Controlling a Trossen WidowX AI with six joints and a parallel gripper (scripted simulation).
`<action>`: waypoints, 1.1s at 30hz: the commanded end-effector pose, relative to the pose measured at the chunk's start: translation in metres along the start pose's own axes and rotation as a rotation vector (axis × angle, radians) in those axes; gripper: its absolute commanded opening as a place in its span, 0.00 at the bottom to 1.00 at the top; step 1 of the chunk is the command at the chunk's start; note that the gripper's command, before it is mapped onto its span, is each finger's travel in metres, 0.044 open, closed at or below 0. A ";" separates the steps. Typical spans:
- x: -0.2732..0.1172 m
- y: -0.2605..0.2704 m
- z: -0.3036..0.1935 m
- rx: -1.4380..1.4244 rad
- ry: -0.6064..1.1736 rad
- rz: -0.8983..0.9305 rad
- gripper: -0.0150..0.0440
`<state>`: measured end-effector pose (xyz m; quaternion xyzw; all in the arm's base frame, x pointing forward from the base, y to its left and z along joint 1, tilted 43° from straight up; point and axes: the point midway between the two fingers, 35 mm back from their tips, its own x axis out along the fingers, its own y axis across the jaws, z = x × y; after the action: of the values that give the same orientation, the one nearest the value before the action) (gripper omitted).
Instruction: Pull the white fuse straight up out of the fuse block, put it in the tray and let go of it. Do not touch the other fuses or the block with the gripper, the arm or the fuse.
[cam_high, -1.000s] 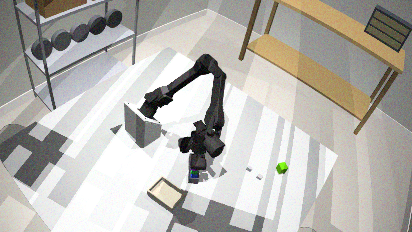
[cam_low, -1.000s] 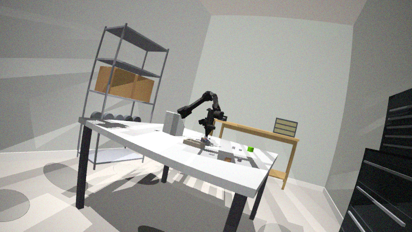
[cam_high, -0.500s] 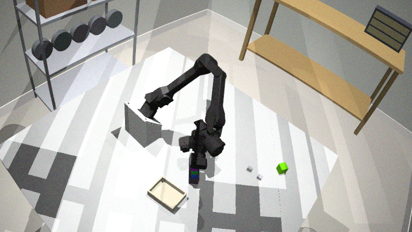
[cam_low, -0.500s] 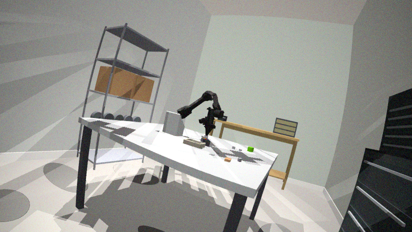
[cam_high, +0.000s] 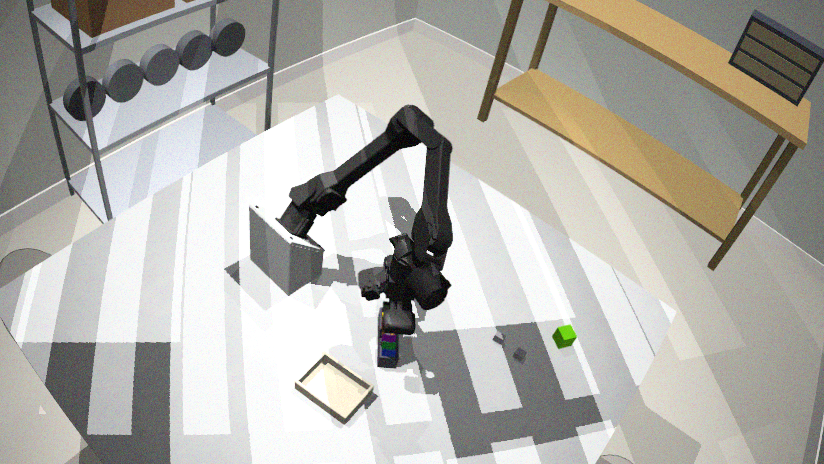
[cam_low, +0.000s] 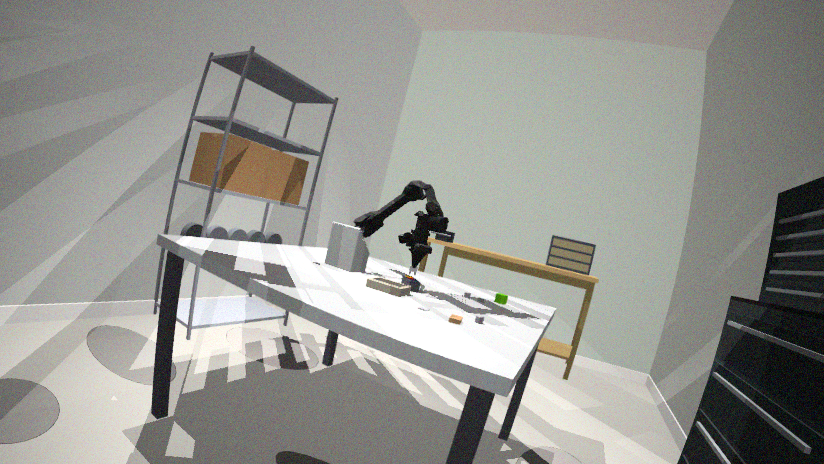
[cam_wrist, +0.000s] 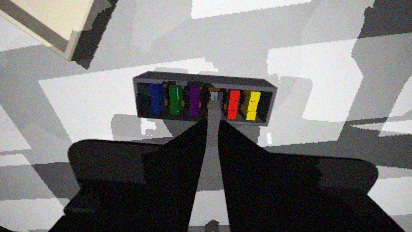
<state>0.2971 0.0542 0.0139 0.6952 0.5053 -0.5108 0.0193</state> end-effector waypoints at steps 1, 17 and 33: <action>-0.007 0.000 0.000 -0.004 -0.006 0.002 0.25; -0.017 0.046 0.021 -0.002 -0.012 0.013 0.25; -0.019 0.117 0.075 -0.003 -0.015 0.016 0.25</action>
<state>0.3311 -0.0445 -0.0506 0.6992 0.4981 -0.5120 0.0287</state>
